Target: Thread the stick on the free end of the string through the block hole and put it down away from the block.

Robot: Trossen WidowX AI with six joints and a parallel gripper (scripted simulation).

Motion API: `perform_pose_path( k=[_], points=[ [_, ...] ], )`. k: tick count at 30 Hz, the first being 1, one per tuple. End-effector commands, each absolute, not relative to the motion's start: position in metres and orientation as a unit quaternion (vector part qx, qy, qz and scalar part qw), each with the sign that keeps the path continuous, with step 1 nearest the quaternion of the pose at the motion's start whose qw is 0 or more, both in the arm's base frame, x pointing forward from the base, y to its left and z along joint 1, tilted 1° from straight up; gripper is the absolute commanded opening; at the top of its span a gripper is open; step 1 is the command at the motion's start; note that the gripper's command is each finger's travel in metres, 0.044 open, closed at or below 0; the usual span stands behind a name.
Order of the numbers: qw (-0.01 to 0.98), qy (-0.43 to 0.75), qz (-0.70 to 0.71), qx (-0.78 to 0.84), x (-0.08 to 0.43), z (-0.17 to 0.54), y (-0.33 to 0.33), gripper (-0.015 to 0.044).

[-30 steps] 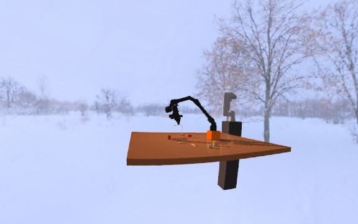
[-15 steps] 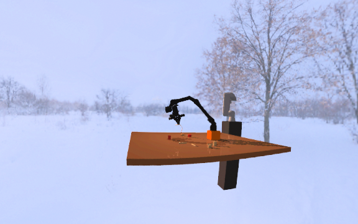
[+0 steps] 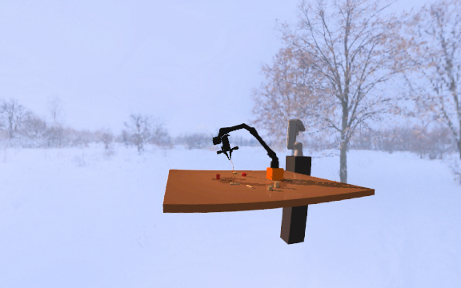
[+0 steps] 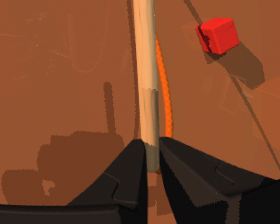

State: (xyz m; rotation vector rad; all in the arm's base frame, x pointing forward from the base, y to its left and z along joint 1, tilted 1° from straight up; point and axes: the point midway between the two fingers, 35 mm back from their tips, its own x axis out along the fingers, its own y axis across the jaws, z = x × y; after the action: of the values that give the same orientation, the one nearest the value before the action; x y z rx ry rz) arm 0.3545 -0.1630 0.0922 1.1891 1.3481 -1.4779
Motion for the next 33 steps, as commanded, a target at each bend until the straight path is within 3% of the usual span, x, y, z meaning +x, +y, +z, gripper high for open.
perform_pose_path(
  k=[1,33],
  points=[
    [0.359,0.482,-0.625,0.497,0.3548,0.0926,-0.1637,0.0000],
    [0.052,0.074,-0.788,0.609,0.3566,0.0929,-0.1642,0.0000]
  ],
)
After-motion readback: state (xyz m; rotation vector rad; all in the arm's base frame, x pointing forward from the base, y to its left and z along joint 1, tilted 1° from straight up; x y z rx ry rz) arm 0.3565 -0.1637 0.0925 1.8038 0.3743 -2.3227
